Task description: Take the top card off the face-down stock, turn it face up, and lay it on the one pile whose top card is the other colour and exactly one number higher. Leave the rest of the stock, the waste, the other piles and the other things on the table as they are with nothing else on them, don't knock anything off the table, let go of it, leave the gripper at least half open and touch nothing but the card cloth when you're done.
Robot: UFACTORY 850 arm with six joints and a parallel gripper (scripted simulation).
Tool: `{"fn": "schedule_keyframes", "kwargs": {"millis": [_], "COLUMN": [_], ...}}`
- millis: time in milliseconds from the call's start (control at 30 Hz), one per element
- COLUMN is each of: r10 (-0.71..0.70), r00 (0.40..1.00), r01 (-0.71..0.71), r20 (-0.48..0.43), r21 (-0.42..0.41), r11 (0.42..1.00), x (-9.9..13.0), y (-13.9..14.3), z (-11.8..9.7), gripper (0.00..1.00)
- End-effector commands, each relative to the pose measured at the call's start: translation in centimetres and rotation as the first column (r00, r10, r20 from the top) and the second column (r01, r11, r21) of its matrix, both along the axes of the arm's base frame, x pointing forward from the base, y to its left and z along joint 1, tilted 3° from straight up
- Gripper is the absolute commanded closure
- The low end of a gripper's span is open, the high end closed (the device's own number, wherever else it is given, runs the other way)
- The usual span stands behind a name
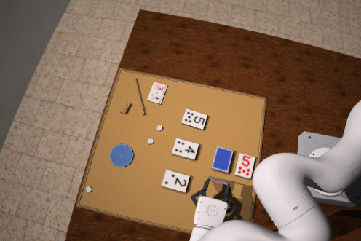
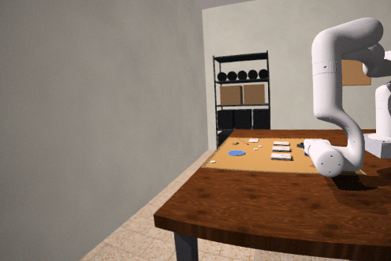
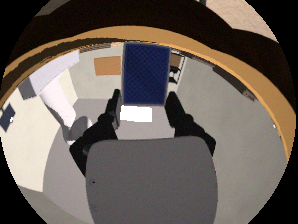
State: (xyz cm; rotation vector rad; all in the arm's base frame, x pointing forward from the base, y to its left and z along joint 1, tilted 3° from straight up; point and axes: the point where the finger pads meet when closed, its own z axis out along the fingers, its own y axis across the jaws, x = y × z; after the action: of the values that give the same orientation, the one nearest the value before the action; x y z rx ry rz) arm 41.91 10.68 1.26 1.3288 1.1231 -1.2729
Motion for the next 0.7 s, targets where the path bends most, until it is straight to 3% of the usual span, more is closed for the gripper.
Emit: {"fn": "schedule_keyframes", "kwargs": {"millis": [0, 667], "r10": [0.0, 0.0], "r00": [1.0, 1.0], "r01": [0.0, 0.0], "r20": [0.001, 0.001], "r21": [0.001, 0.001], "r11": [1.0, 1.0], "x": [0.06, 0.09], "y": [0.13, 0.32], "z": [-0.01, -0.1], "gripper": [0.27, 0.27]}}
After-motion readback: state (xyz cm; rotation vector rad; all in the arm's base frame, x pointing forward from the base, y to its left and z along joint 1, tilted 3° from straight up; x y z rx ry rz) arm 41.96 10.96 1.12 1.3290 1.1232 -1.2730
